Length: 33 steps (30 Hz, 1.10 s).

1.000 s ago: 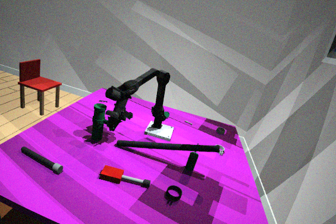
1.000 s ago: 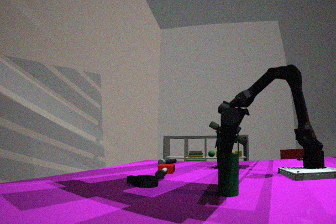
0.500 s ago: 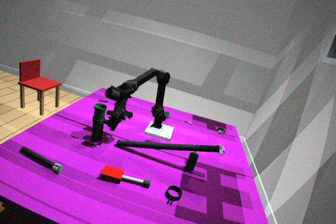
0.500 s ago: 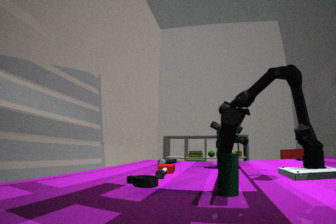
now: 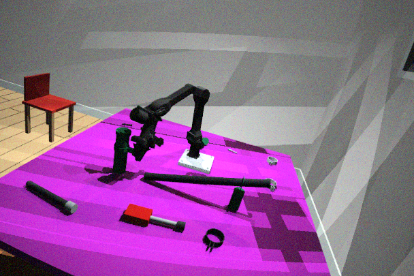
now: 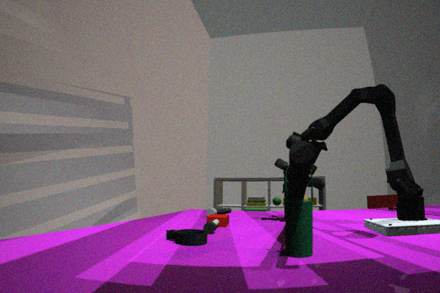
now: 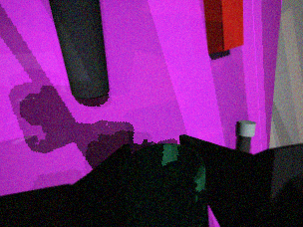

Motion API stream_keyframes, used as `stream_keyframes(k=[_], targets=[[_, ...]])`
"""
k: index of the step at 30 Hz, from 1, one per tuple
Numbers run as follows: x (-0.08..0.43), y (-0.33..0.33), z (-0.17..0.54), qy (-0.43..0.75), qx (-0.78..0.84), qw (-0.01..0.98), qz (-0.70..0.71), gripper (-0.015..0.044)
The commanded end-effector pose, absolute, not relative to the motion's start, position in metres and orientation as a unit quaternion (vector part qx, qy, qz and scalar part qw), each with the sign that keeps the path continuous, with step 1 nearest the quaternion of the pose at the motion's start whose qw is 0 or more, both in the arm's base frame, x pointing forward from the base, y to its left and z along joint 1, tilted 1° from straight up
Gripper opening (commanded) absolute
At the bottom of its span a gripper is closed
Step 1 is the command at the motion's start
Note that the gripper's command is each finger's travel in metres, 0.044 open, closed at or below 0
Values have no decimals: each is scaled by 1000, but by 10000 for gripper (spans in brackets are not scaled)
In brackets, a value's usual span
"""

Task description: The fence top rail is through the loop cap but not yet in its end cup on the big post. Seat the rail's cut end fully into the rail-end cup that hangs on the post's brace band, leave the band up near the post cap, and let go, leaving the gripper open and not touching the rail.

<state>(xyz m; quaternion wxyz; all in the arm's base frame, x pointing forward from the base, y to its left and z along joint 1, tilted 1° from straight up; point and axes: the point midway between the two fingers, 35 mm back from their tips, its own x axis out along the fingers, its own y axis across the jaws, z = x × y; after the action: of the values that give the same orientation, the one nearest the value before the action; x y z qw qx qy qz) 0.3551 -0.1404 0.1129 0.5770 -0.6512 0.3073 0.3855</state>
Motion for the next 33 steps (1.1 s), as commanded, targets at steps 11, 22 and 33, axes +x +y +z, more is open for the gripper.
stream_keyframes(k=[11,22,33], targets=[[355,-140,113,307,-651,577,386,210],[350,-107,145,306,-650,578,387,440],[350,-79,163,357,-565,659,345,440]])
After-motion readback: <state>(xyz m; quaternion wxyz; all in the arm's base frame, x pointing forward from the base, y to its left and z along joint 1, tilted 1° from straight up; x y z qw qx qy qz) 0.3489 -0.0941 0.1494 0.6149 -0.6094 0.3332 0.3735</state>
